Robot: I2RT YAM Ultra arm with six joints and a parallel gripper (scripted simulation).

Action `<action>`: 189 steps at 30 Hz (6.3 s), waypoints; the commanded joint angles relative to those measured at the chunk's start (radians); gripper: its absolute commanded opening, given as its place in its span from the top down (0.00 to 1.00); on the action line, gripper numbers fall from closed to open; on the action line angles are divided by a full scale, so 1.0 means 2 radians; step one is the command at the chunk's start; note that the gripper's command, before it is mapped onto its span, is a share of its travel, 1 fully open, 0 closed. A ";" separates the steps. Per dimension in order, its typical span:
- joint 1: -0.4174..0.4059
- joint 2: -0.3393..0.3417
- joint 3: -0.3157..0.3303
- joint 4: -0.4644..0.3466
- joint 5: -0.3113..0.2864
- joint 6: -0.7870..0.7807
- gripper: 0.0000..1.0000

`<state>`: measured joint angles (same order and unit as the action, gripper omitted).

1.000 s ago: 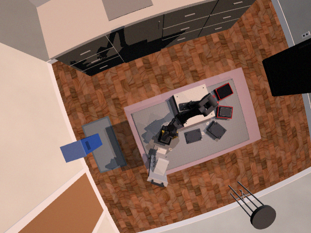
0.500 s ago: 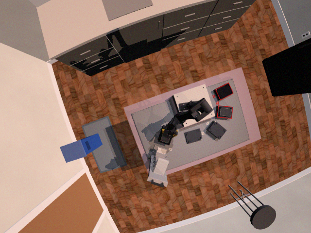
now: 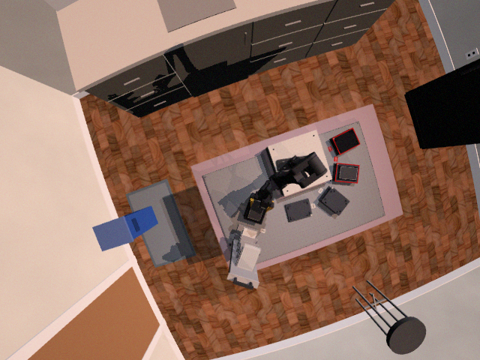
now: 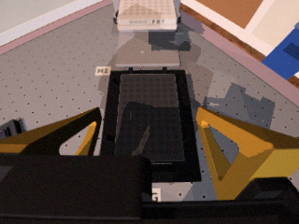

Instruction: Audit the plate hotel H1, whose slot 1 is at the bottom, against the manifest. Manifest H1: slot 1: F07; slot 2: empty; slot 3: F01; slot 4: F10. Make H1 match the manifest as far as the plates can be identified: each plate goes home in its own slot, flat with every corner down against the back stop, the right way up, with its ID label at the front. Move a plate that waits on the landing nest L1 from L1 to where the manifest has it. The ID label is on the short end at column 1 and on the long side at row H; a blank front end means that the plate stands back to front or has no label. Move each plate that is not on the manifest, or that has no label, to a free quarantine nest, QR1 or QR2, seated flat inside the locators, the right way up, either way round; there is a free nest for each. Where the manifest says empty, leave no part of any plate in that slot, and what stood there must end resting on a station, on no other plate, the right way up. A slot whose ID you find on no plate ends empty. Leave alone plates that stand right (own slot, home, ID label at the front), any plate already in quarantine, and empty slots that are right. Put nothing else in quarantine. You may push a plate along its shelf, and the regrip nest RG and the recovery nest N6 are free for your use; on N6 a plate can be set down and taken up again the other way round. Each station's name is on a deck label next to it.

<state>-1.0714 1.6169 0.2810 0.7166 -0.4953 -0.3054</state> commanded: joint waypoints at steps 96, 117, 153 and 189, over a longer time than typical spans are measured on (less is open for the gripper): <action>-0.050 0.161 -0.061 0.212 -0.046 -0.038 0.14; -0.051 0.109 -0.061 0.161 -0.046 -0.038 0.14; -0.051 -0.017 -0.051 0.024 -0.046 -0.038 0.14; -0.052 -0.137 -0.023 -0.124 -0.047 -0.039 0.14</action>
<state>-1.1748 1.3605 0.2256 0.5068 -0.5858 -0.3809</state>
